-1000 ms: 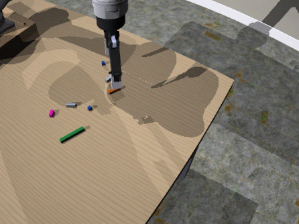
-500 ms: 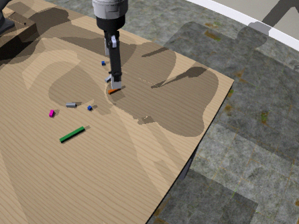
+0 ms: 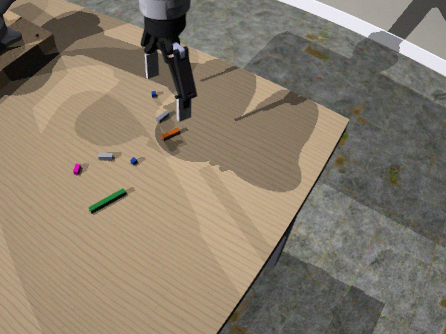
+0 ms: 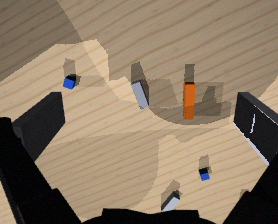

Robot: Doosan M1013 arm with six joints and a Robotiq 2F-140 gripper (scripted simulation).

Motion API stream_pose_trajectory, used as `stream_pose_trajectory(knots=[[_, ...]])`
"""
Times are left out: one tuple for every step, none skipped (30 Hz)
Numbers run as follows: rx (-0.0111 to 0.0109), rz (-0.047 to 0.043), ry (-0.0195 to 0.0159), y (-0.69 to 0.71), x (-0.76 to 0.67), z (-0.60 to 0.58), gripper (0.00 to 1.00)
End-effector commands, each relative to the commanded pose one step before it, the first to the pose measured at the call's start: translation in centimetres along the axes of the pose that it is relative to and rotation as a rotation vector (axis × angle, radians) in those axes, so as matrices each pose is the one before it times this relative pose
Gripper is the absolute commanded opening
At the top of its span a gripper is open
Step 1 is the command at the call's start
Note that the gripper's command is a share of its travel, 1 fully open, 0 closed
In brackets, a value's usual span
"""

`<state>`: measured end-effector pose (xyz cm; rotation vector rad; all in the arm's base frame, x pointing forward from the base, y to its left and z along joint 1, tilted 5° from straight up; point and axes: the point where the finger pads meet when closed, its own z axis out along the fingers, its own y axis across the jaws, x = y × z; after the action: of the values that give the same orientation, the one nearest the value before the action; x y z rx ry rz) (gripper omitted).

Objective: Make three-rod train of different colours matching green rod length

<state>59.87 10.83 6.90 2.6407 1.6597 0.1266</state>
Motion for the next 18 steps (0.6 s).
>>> stream_pose_trajectory(knots=[[0.00435, -0.16711, 0.01019, -1.101, 0.410, -0.023, 1.00], [-0.00001, -0.04283, -0.00005, -0.273, 0.149, 0.001, 1.00], [-0.00001, -0.04275, -0.00004, -0.266, 0.158, 0.001, 1.00], [-0.00001, -0.04271, -0.00004, -0.259, 0.168, 0.001, 1.00], [-0.00001, -0.04270, -0.00004, -0.253, 0.177, 0.001, 1.00], [0.00000, 0.00000, 0.00000, 0.000, 0.000, 0.000, 1.00], [0.00000, 0.00000, 0.00000, 0.000, 0.000, 0.000, 1.00], [-0.00002, -0.06377, -0.00006, -0.367, 0.276, 0.002, 1.00], [-0.00001, -0.03804, -0.00003, -0.209, 0.177, 0.002, 1.00], [0.00000, -0.01551, -0.00001, -0.083, 0.075, 0.001, 1.00], [0.00000, -0.00244, 0.00000, -0.013, 0.012, 0.000, 1.00], [0.00000, 0.00000, 0.00000, 0.000, 0.000, 0.000, 1.00], [0.00000, 0.00000, 0.00000, 0.000, 0.000, 0.000, 1.00], [0.00000, 0.00000, 0.00000, 0.000, 0.000, 0.000, 1.00], [0.00000, 0.00000, 0.00000, 0.000, 0.000, 0.000, 1.00], [0.00000, 0.00000, 0.00000, 0.000, 0.000, 0.000, 1.00], [0.00000, 0.00000, 0.00000, 0.000, 0.000, 0.000, 1.00], [0.00000, 0.00000, 0.00000, 0.000, 0.000, 0.000, 1.00]])
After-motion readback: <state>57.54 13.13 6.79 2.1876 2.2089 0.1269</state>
